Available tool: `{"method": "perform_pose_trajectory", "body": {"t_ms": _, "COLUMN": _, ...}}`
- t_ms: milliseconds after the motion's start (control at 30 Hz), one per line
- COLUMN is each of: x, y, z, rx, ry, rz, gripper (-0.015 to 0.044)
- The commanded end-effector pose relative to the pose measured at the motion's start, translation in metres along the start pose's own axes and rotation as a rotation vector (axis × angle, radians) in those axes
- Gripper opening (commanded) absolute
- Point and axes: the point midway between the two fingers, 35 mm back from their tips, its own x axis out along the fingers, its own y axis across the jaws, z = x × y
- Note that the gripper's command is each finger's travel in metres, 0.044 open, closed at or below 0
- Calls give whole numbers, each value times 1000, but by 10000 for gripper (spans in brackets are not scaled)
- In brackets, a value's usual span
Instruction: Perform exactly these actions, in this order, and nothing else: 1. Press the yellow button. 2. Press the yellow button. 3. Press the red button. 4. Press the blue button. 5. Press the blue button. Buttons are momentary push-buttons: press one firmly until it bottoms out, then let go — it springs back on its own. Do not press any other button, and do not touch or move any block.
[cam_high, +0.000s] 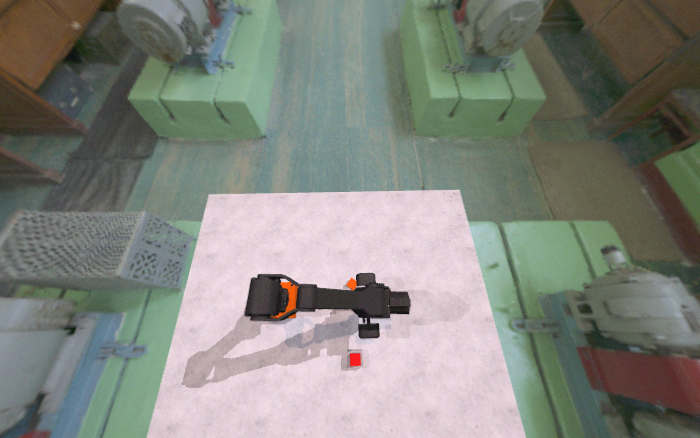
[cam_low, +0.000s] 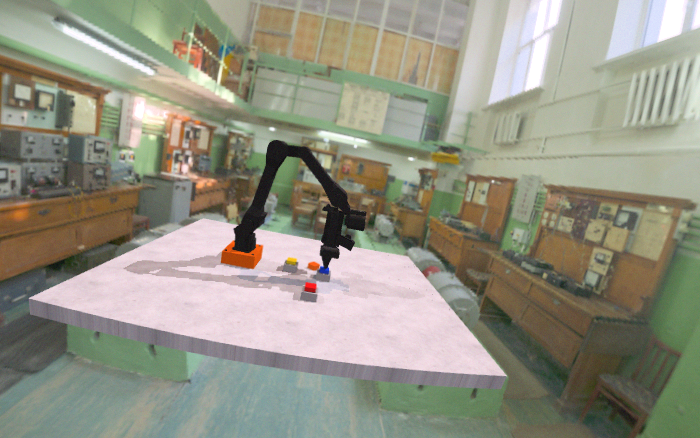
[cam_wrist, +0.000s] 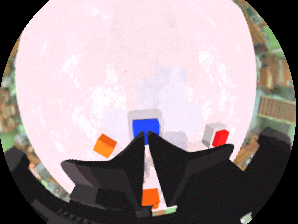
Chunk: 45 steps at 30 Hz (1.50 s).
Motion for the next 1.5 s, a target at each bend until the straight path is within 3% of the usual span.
{"method": "perform_pose_trajectory", "body": {"t_ms": 0, "x": 8, "y": -1, "z": -2, "rx": 1, "ry": 11, "rz": -5, "gripper": 20}}
{"method": "perform_pose_trajectory", "body": {"t_ms": 800, "x": 8, "y": -1, "z": -2, "rx": 1, "ry": 11, "rz": -5, "gripper": 20}}
{"method": "perform_pose_trajectory", "body": {"t_ms": 933, "x": -22, "y": 0, "z": -2, "rx": 1, "ry": 10, "rz": -4, "gripper": 20}}
{"method": "perform_pose_trajectory", "body": {"t_ms": 1100, "x": -25, "y": 0, "z": -2, "rx": 1, "ry": 11, "rz": -4, "gripper": 20}}
{"method": "perform_pose_trajectory", "body": {"t_ms": 1200, "x": -30, "y": 21, "z": 2, "rx": 1, "ry": 10, "rz": -1, "gripper": 99}}
{"method": "perform_pose_trajectory", "body": {"t_ms": 1467, "x": -62, "y": 139, "z": -10, "rx": 1, "ry": 10, "rz": 14, "gripper": 309}}
